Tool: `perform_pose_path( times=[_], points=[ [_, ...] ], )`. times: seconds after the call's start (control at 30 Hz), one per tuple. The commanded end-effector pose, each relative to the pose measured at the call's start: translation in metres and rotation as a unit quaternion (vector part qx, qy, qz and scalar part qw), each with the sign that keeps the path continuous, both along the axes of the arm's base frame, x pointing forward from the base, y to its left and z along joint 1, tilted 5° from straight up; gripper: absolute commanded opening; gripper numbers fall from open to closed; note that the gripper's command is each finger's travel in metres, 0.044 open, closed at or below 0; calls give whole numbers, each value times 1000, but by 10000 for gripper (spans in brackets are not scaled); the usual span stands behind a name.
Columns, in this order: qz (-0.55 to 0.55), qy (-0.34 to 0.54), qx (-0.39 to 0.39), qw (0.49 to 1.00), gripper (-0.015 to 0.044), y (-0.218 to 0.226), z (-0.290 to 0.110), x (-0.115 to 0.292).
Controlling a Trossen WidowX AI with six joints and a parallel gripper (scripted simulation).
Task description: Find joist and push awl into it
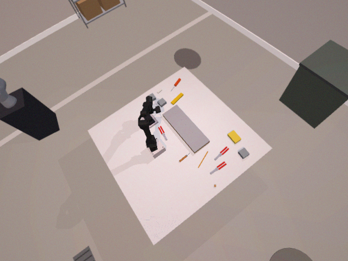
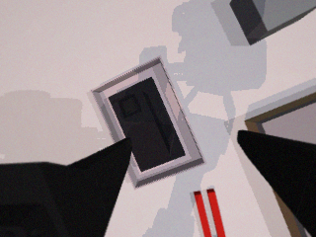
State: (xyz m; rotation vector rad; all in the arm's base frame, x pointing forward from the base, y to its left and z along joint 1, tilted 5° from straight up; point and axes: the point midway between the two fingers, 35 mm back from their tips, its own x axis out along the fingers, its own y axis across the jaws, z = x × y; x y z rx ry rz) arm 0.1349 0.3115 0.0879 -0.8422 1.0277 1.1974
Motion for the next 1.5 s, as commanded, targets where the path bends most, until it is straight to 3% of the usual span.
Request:
perform_pose_path(
  times=[0.0,0.17,0.37,0.57,0.7,0.93,1.1,1.4,1.47],
  points=[
    [-161,37,-9,986,440,-33,-11,45],
    [-391,84,-5,916,440,-89,-21,101],
    [-641,133,12,756,440,-171,-33,148],
    [-765,146,20,627,440,-238,-39,162],
    [-851,161,34,498,440,-287,-44,164],
    [-953,198,70,218,440,-373,-53,142],
    [-974,205,98,-15,440,-428,-62,118],
    [-843,189,148,-481,440,-516,-79,40],
    [-806,183,153,-541,440,-526,-82,27]
  ],
)
